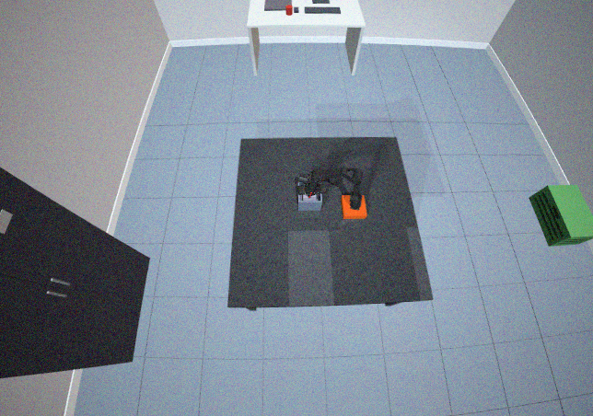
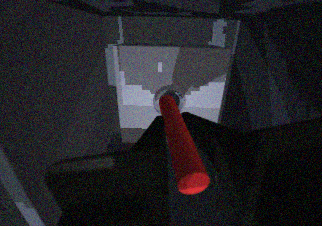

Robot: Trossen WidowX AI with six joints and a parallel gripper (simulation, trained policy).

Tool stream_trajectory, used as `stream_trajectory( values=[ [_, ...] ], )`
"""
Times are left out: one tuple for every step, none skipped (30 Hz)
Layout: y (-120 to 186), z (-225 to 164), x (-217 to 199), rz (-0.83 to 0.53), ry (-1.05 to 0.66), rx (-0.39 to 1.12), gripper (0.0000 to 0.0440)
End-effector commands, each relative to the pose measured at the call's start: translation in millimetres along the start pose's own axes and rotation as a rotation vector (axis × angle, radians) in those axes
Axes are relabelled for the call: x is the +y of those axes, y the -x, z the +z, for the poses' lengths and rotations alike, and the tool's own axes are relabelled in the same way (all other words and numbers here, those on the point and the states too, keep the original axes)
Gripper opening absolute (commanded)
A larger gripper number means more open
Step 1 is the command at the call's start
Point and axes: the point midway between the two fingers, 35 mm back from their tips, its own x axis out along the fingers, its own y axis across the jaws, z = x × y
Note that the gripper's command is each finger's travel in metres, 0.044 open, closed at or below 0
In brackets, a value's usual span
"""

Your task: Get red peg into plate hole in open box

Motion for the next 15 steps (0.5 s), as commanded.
stream_trajectory(
  values=[
    [-10.9,0.6,-2.2,-0.025,0.013,0.004,0.0047],
    [-12.8,0.9,-2.9,-0.032,0.016,0.005,0.0068],
    [-14.2,1.0,-3.4,-0.038,0.019,0.005,0.0078],
    [-15.2,1.5,-3.0,-0.042,0.023,0.005,0.0089],
    [-16.1,2.2,-2.0,-0.043,0.025,0.004,0.0109],
    [-16.4,2.8,-0.3,-0.04,0.027,0.004,0.0116],
    [-16.1,1.7,0.5,-0.039,0.028,0.013,0.0114],
    [-15.8,-0.4,0.2,-0.043,0.024,0.024,0.0116],
    [-14.9,0.2,0.3,-0.046,0.021,0.032,0.0113],
    [-13.8,0.7,1.1,-0.047,0.018,0.042,0.0116],
    [-12.6,1.4,1.9,-0.047,0.016,0.05,0.012],
    [-11.3,2.0,3.0,-0.045,0.014,0.059,0.0128],
    [-9.9,2.5,4.2,-0.043,0.011,0.068,0.014],
    [-8.1,2.8,5.5,-0.04,0.008,0.077,0.0144],
    [-6.0,3.3,6.8,-0.037,0.004,0.086,0.015]
  ],
)
